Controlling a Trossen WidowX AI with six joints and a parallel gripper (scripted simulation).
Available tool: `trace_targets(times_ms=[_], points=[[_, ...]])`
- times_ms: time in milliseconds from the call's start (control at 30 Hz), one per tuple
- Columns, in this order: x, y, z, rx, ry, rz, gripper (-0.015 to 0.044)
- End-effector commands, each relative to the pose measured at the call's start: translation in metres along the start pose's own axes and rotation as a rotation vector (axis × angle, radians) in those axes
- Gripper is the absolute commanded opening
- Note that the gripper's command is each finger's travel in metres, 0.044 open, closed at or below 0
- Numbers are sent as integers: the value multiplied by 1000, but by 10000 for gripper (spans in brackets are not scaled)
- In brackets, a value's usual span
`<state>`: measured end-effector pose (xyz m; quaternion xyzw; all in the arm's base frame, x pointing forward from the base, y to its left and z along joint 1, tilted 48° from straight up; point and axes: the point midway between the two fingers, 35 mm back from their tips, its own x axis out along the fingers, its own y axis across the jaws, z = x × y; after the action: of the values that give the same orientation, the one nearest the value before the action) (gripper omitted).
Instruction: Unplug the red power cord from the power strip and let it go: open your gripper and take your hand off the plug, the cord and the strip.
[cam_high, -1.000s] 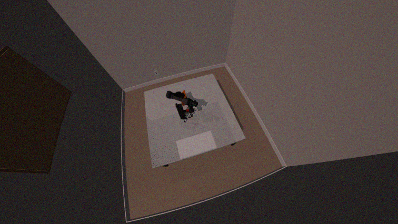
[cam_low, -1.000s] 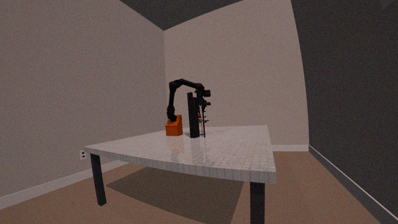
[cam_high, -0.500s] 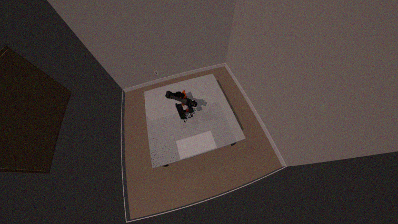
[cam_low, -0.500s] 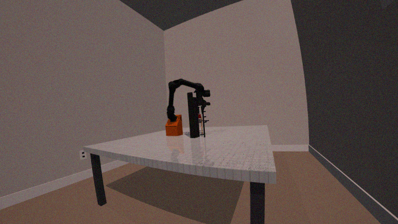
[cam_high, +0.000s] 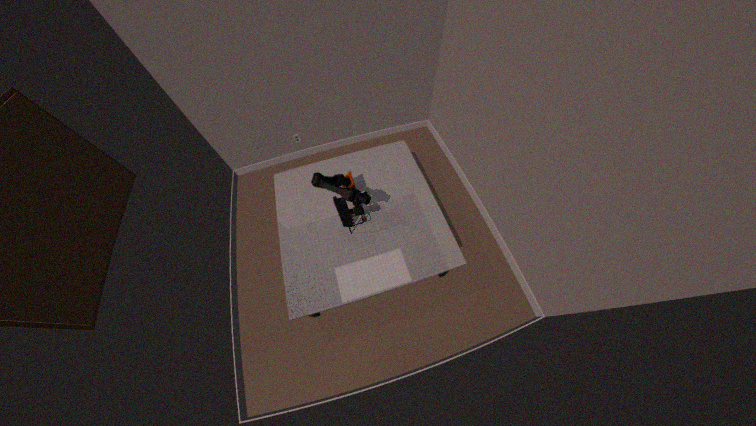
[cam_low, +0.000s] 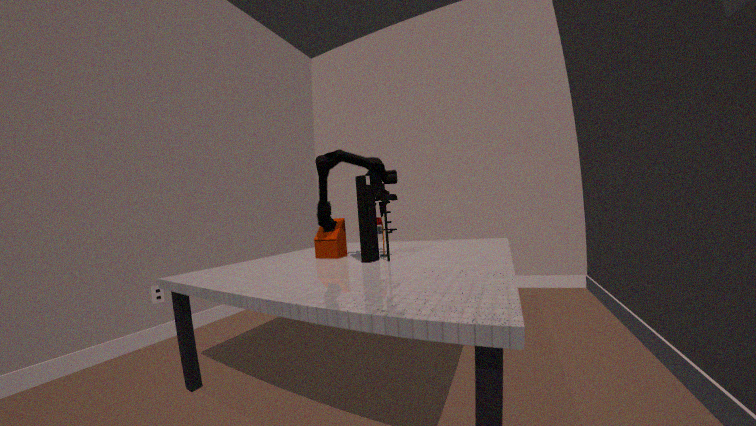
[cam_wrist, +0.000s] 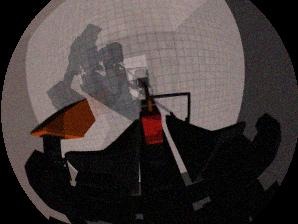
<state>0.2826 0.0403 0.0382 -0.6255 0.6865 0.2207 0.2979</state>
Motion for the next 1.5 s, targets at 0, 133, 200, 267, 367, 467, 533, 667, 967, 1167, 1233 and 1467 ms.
trace_targets(times_ms=[0, 133, 200, 267, 367, 467, 533, 667, 967, 1167, 1233, 1467], points=[[2, 0, -7, -4, 7, 2, 160], [2, 0, -7, -4, 7, 2, 160], [3, 0, -7, -4, 7, 2, 160], [5, 0, -7, -4, 7, 2, 160], [9, 0, -7, -4, 7, 2, 160], [13, 0, -7, -4, 7, 2, 160], [14, 0, -7, -4, 7, 2, 160], [11, 1, -6, -2, 3, 3, 107], [11, 1, -6, -2, 3, 3, 8], [11, 0, -2, -2, 3, 3, 0], [11, 0, 1, -2, 2, 3, 0], [10, -1, 13, -2, 2, 2, 0]])
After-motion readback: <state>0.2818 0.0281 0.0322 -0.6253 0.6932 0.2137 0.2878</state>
